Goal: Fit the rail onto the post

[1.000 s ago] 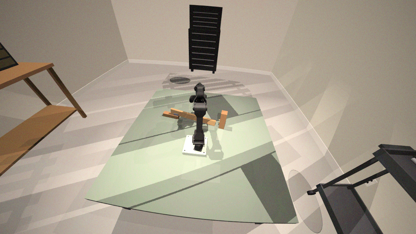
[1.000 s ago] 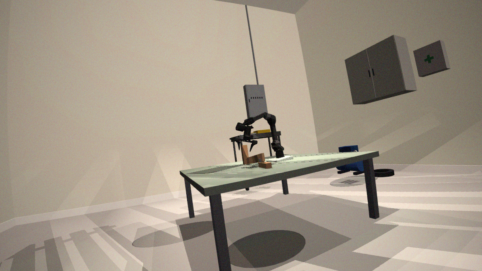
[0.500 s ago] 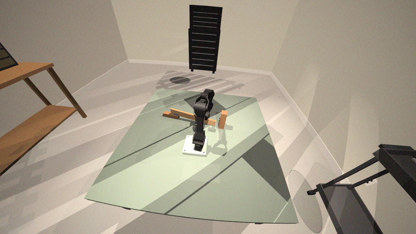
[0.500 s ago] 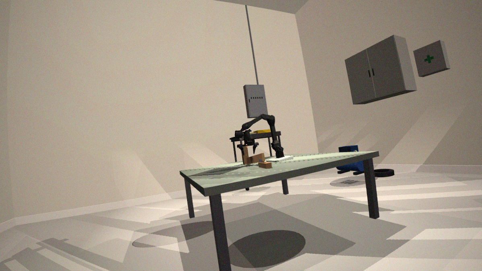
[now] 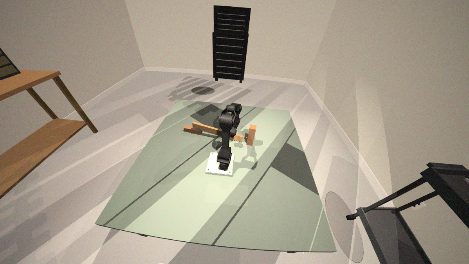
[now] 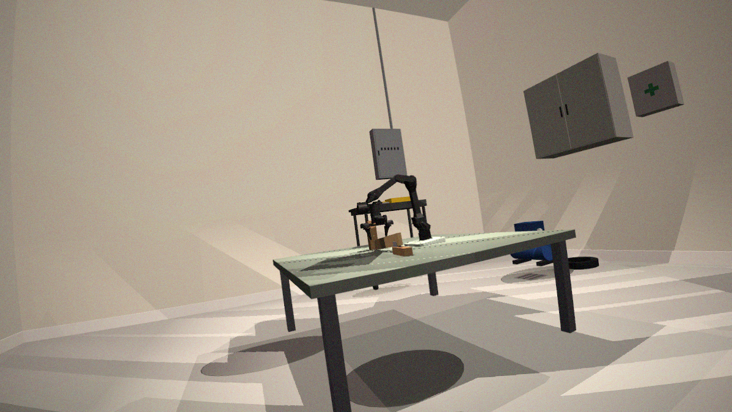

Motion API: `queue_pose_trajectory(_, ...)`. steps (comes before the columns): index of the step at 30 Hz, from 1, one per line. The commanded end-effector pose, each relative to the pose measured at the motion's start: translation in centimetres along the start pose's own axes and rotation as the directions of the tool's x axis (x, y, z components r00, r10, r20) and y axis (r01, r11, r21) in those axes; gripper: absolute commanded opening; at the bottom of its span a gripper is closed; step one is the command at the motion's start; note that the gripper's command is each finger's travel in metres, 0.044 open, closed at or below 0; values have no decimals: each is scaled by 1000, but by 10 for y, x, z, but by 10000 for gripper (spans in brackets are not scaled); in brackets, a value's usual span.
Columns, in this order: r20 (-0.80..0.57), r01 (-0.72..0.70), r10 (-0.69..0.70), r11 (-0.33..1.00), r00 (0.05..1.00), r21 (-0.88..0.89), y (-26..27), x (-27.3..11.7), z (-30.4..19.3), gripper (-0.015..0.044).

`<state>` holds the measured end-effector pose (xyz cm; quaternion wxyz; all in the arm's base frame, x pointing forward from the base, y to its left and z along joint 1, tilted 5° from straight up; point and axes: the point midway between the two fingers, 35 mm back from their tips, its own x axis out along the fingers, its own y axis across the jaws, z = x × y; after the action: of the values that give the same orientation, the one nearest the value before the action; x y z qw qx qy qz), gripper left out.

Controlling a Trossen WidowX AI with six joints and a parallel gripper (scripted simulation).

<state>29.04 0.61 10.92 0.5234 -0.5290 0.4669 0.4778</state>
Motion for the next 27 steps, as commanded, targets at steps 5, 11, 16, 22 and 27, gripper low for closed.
queue_pose_trajectory(5,5,-1,1,1000,1000,-7,0,14,1,440)
queue_pose_trajectory(11,5,-1,1,1000,1000,-7,0,24,1,440)
queue_pose_trajectory(16,5,-1,1,1000,1000,-7,0,32,1,440)
queue_pose_trajectory(22,5,-1,1,1000,1000,-7,1,41,1,440)
queue_pose_trajectory(27,5,-1,1,1000,1000,-7,2,49,1,440)
